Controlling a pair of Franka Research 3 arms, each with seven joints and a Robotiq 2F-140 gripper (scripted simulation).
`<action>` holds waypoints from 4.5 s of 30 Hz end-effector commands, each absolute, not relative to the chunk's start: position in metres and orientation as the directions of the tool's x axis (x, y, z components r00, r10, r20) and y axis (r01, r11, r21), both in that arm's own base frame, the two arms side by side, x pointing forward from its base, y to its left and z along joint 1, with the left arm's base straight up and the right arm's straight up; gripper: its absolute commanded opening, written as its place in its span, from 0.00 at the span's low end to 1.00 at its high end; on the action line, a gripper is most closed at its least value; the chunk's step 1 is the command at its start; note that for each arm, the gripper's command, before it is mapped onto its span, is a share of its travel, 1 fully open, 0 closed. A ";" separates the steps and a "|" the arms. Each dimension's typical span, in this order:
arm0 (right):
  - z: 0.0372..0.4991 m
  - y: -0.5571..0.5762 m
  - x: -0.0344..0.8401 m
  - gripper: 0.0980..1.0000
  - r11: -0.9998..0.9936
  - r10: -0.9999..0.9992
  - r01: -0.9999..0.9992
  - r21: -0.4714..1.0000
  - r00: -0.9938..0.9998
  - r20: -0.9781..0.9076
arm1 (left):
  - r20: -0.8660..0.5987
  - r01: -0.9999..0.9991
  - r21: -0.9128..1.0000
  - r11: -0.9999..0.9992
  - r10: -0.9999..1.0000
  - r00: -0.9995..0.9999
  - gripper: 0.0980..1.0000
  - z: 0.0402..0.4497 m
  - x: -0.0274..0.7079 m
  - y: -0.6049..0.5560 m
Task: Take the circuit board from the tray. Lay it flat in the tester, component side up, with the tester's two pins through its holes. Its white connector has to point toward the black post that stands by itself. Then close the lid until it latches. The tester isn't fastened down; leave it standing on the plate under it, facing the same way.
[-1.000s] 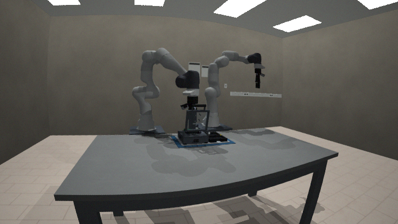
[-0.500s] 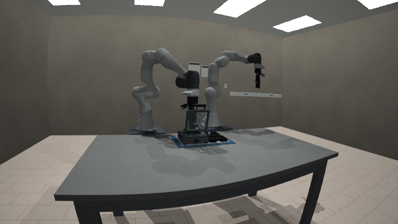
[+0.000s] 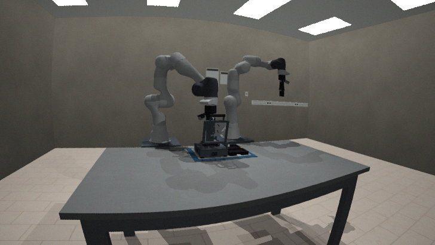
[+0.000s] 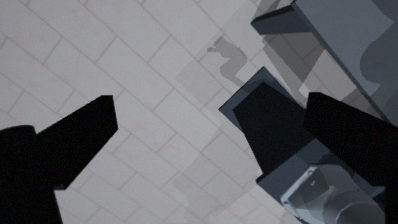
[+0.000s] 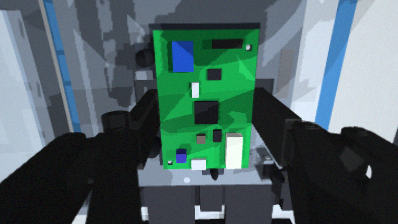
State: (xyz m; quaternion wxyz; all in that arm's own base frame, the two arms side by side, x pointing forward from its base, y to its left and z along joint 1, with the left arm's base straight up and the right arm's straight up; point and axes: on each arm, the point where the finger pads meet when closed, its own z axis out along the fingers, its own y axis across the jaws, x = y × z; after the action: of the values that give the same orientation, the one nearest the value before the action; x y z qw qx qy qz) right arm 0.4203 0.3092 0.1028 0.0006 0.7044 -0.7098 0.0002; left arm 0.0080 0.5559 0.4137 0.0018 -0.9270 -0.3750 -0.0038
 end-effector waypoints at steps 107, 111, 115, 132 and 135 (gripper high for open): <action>0.101 0.310 0.422 0.58 0.013 -1.000 -1.000 0.000 -0.013 0.000 | 0.009 0.695 -0.001 -0.719 0.695 0.719 1.00 0.414 0.008 0.556; 0.102 0.310 0.422 0.58 0.013 -1.000 -1.000 0.000 -0.013 0.000 | 0.009 0.695 -0.001 -0.719 0.695 0.719 1.00 0.414 0.008 0.556; 0.105 0.310 0.422 0.58 0.013 -1.000 -1.000 0.000 -0.013 0.000 | 0.009 0.695 -0.001 -0.719 0.695 0.719 1.00 0.414 0.008 0.556; 0.153 0.310 0.422 0.58 0.013 -1.000 -1.000 0.000 -0.013 0.000 | 0.009 0.695 -0.001 -0.719 0.695 0.719 1.00 0.414 0.008 0.556; 0.158 0.310 0.422 0.58 0.013 -1.000 -1.000 0.000 -0.013 0.000 | 0.009 0.695 -0.001 -0.719 0.695 0.719 1.00 0.414 0.008 0.556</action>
State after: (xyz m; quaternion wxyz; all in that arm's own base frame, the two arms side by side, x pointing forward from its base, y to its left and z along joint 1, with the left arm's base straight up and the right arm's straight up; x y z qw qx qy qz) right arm 0.4289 0.3138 0.1546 -0.0121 0.6951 -0.7188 0.0050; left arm 0.0080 0.5559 0.4137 0.0018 -0.9270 -0.3750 -0.0038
